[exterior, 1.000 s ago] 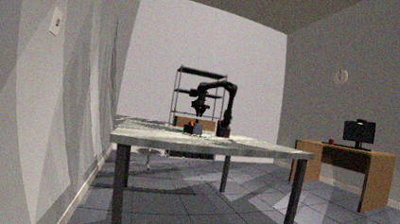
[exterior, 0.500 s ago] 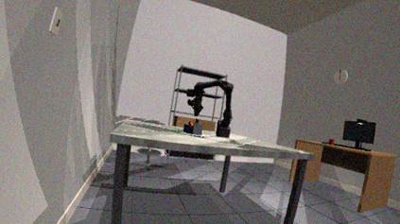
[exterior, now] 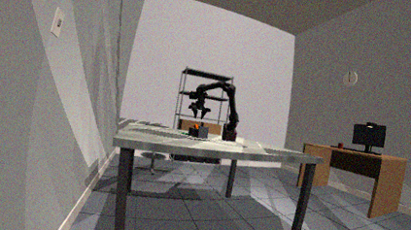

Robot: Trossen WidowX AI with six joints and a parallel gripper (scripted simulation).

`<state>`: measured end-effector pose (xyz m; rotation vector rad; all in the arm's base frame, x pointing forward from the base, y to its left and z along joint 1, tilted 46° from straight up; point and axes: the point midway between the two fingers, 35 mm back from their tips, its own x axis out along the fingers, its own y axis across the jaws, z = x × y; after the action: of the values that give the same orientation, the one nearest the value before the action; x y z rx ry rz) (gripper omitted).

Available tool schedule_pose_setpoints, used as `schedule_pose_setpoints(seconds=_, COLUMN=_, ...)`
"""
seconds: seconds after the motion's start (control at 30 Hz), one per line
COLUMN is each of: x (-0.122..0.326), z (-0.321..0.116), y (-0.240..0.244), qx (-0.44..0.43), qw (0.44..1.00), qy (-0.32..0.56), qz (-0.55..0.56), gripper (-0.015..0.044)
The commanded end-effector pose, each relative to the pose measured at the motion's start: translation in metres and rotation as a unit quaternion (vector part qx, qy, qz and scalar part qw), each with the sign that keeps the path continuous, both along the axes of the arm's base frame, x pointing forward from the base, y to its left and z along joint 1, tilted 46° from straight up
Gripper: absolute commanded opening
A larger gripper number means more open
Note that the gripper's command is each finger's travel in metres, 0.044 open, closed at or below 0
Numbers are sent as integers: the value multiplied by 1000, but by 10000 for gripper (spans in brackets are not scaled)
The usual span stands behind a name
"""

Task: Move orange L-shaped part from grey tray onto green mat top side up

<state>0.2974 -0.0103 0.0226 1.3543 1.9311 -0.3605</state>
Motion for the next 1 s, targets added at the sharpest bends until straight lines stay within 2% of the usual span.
schedule_pose_setpoints(seconds=0.0, x=3, z=-2, y=-2, qx=-6, qw=1000, qy=9, qz=-12, gripper=280)
schedule_pose_setpoints(seconds=0.23, x=-2, z=-22, y=18, qx=-5, qw=1000, qy=9, qz=-12, gripper=280)
schedule_pose_setpoints(seconds=0.97, x=-6, z=-43, y=38, qx=-5, qw=1000, qy=8, qz=-12, gripper=280)
